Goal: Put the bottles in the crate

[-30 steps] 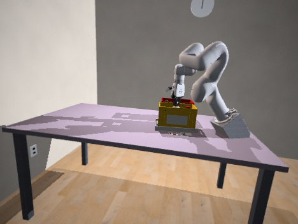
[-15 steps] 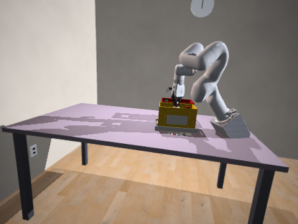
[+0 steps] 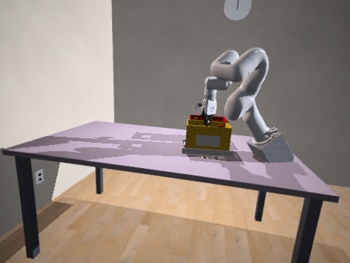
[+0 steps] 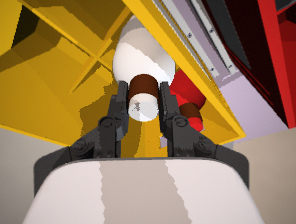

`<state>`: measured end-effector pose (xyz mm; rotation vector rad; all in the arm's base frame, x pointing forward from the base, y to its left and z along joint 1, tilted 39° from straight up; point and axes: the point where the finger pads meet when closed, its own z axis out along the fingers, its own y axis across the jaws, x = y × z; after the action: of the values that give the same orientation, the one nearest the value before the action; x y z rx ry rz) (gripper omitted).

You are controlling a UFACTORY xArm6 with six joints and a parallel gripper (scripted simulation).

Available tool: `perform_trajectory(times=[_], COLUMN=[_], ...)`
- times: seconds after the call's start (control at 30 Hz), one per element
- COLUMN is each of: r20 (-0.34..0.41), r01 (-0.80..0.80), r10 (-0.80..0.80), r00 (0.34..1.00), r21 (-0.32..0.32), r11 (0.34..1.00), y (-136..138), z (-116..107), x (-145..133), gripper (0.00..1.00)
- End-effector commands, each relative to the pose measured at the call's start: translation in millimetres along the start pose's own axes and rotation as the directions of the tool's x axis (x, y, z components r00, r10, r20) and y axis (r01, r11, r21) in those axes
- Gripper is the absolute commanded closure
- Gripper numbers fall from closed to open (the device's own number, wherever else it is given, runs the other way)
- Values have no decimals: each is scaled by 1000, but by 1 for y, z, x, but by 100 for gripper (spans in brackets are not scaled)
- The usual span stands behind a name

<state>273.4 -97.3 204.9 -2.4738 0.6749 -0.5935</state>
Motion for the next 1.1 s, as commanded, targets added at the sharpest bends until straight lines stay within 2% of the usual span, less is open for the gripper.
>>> perform_trajectory(times=[0.0, 1.07], r20=[-3, -3], r01=[1, 1], r10=[-1, -1], r00=[1000, 1000], r21=[-1, -1], r11=[1000, 1000], y=[0, 0], z=[2, 16], x=[1, 1], gripper=[100, 100])
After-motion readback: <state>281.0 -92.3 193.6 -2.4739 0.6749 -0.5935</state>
